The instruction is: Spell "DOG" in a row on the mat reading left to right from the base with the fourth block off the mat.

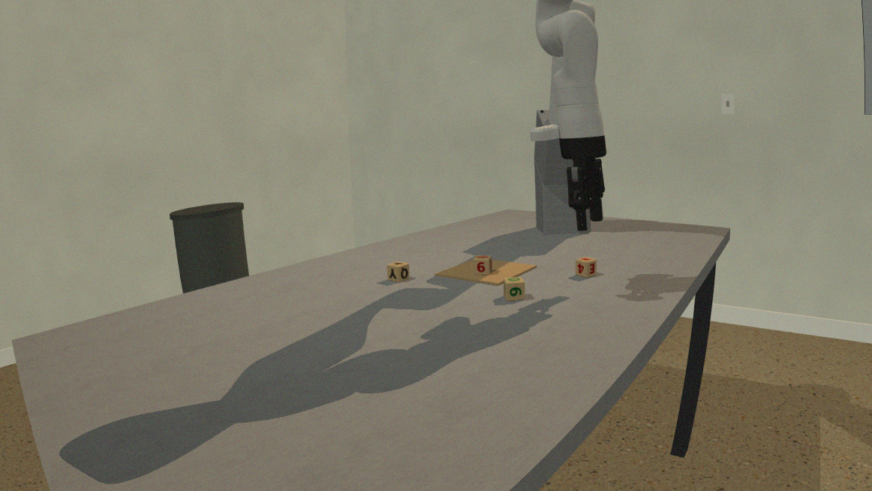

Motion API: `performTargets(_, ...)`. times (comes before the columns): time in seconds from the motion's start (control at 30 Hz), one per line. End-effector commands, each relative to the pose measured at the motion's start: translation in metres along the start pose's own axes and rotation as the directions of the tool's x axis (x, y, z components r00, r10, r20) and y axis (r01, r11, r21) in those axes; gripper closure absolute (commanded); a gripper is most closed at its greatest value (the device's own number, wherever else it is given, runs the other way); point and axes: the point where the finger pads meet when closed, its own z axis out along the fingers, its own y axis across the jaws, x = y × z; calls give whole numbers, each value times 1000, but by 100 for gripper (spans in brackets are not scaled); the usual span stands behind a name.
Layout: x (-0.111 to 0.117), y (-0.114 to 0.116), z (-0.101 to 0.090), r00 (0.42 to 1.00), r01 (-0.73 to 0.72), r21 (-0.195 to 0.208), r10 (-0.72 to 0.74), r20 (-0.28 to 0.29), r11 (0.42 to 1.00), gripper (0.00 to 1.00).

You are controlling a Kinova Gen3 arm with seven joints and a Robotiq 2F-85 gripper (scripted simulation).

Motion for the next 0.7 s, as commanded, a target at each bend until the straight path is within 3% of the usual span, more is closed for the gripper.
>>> performTargets(0.0, -4, 0, -1, 1000, 17, -2, -17, 6, 1000, 0)
performTargets(0.67, 5, -17, -3, 1000, 21, 9, -21, -2, 1000, 0)
